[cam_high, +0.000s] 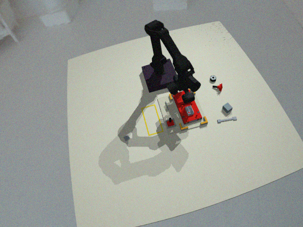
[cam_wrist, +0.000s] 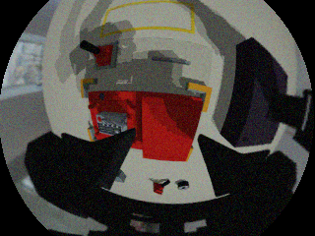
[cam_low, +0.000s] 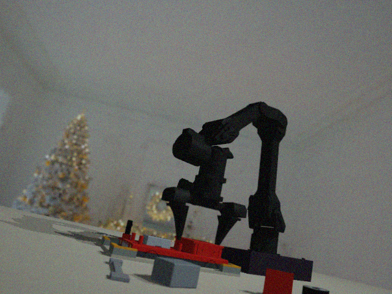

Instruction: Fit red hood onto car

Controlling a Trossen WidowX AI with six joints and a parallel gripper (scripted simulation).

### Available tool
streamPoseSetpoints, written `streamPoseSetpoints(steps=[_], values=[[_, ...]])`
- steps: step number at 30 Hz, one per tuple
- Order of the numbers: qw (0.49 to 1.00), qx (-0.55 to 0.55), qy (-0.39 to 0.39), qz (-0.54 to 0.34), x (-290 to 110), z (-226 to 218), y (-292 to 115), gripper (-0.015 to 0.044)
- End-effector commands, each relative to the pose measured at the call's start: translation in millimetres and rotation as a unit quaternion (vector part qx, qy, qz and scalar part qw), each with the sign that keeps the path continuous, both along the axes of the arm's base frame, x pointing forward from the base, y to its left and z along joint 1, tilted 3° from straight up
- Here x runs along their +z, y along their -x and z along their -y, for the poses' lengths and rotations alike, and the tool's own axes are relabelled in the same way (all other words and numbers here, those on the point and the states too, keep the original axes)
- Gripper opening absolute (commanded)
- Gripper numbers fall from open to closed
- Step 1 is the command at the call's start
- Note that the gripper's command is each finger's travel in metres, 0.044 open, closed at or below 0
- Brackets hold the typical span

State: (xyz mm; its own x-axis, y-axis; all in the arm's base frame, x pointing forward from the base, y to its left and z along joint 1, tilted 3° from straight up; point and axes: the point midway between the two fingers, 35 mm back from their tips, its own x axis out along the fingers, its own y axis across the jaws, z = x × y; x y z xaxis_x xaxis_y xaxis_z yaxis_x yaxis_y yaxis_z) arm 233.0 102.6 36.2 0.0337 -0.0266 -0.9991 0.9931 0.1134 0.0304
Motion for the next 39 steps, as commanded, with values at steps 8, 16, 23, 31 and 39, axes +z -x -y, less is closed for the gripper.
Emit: streamPoseSetpoints(steps=[8,16,23,31,39], values=[[1.0,0.002,0.003,0.0,-6.4,1.2,0.3,0.044],[1.0,0.002,0.003,0.0,-10.3,1.4,0.3,0.044],[1.0,0.0,0.0,0.0,-9.8,0.4,-0.2,0.0361],[1.0,0.0,0.0,0.0,-9.8,0.4,-0.2,0.0288],[1.0,0.0,0.0,0.0,-4.6,0.3,0.0,0.0117]])
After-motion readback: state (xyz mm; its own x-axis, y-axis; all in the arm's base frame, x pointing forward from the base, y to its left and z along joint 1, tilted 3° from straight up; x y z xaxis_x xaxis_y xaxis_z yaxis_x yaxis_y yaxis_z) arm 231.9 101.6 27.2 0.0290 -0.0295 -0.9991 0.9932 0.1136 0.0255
